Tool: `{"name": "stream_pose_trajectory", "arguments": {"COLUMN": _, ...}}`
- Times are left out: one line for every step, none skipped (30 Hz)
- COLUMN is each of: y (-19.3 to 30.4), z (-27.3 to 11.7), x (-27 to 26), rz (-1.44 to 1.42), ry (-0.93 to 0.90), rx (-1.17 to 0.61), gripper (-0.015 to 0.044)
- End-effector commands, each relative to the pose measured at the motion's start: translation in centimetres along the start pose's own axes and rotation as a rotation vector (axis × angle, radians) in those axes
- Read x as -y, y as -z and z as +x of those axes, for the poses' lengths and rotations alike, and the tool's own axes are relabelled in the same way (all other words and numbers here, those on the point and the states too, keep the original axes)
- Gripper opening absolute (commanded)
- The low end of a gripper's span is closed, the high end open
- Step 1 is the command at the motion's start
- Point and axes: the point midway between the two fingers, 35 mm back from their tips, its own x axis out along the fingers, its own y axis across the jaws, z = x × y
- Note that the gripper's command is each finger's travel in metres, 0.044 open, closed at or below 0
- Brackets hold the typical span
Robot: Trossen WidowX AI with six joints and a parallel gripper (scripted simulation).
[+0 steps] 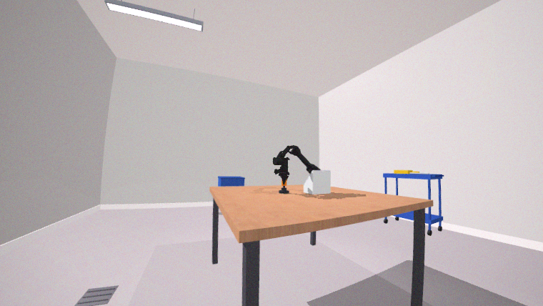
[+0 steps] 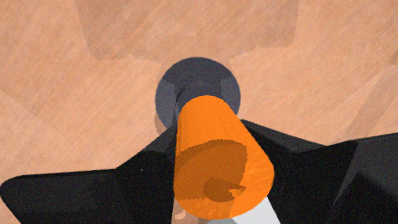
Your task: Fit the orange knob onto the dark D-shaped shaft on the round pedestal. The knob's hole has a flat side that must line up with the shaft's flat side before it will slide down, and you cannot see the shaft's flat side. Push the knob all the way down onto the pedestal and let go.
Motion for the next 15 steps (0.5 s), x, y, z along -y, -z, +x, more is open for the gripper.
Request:
{"name": "stream_pose_trajectory", "arguments": {"y": -0.15, "z": -0.18, "x": 0.04, "rz": 0.004, "ry": -0.004, "rx": 0.001, "gripper": 0.0000}}
{"name": "stream_pose_trajectory", "arguments": {"y": -0.17, "z": -0.19, "x": 0.03, "rz": 0.004, "ry": -0.004, "rx": 0.001, "gripper": 0.0000}}
{"name": "stream_pose_trajectory", "arguments": {"y": -0.18, "z": -0.19, "x": 0.01, "rz": 0.004, "ry": -0.004, "rx": 0.002, "gripper": 0.0000}}
{"name": "stream_pose_trajectory", "arguments": {"y": -0.18, "z": -0.19, "x": 0.00, "rz": 0.004, "ry": -0.004, "rx": 0.002, "gripper": 0.0000}}
{"name": "stream_pose_trajectory", "arguments": {"y": -0.18, "z": -0.19, "x": -0.02, "rz": 0.004, "ry": -0.004, "rx": 0.002, "gripper": 0.0000}}
{"name": "stream_pose_trajectory", "arguments": {"y": -0.18, "z": -0.18, "x": -0.04, "rz": 0.004, "ry": -0.004, "rx": 0.002, "gripper": 0.0000}}
{"name": "stream_pose_trajectory", "arguments": {"y": -0.17, "z": -0.16, "x": -0.05, "rz": 0.004, "ry": -0.004, "rx": 0.002, "gripper": 0.0000}}
{"name": "stream_pose_trajectory", "arguments": {"y": -0.15, "z": -0.15, "x": -0.07, "rz": 0.004, "ry": -0.004, "rx": 0.002, "gripper": 0.0000}}
{"name": "stream_pose_trajectory", "arguments": {"y": -0.13, "z": -0.13, "x": -0.08, "rz": 0.004, "ry": -0.004, "rx": 0.001, "gripper": 0.0000}}
{"name": "stream_pose_trajectory", "arguments": {"y": -0.11, "z": -0.11, "x": -0.09, "rz": 0.004, "ry": -0.004, "rx": 0.001, "gripper": 0.0000}}
{"name": "stream_pose_trajectory", "arguments": {"y": -0.09, "z": -0.09, "x": -0.10, "rz": 0.004, "ry": -0.004, "rx": 0.001, "gripper": 0.0000}}
{"name": "stream_pose_trajectory", "arguments": {"y": -0.07, "z": -0.07, "x": -0.11, "rz": 0.004, "ry": -0.004, "rx": 0.001, "gripper": 0.0000}}
{"name": "stream_pose_trajectory", "arguments": {"y": -0.04, "z": -0.05, "x": -0.12, "rz": 0.004, "ry": -0.004, "rx": 0.001, "gripper": 0.0000}}
{"name": "stream_pose_trajectory", "arguments": {"y": -0.02, "z": -0.03, "x": -0.12, "rz": 0.004, "ry": -0.004, "rx": 0.001, "gripper": 0.0000}}
{"name": "stream_pose_trajectory", "arguments": {"y": 0.00, "z": -0.01, "x": -0.13, "rz": 0.004, "ry": -0.004, "rx": 0.001, "gripper": 0.0000}}
